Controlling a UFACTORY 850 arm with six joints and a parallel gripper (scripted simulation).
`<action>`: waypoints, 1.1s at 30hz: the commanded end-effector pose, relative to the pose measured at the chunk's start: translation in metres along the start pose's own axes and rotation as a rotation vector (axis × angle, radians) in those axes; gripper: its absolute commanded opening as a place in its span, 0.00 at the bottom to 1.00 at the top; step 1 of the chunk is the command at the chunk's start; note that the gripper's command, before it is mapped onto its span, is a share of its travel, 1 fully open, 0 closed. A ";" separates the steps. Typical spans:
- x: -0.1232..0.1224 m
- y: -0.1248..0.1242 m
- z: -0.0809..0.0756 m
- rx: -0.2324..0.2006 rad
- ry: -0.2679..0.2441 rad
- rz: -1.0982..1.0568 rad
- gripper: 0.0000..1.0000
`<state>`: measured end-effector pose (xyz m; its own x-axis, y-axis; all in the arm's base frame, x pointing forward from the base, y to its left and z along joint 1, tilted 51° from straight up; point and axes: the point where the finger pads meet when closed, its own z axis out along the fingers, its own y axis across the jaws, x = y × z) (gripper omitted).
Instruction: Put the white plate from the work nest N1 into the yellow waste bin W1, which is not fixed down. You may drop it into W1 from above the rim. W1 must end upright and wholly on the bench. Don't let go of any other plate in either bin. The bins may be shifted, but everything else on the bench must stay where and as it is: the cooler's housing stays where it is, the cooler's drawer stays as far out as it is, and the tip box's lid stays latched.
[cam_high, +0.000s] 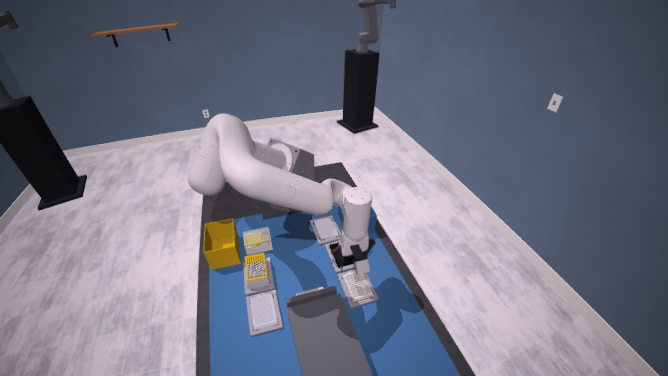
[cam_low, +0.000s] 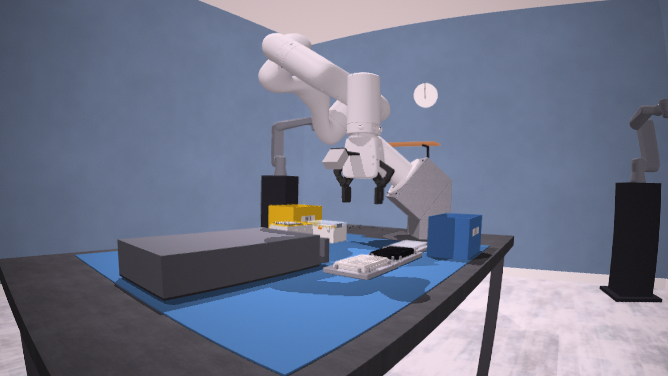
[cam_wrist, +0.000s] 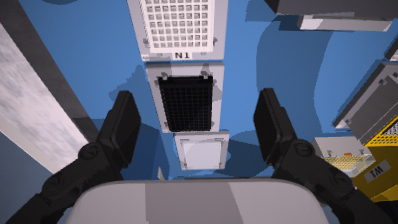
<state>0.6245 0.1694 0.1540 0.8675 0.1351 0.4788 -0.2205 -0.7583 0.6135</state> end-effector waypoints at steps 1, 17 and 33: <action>0.015 -0.013 0.006 0.000 0.000 0.000 1.00; 0.025 -0.022 0.010 0.000 0.000 0.000 1.00; 0.025 -0.022 0.027 0.000 -0.001 0.000 1.00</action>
<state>0.6613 0.1741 0.1374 0.8685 0.1342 0.4773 -0.2207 -0.7574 0.6145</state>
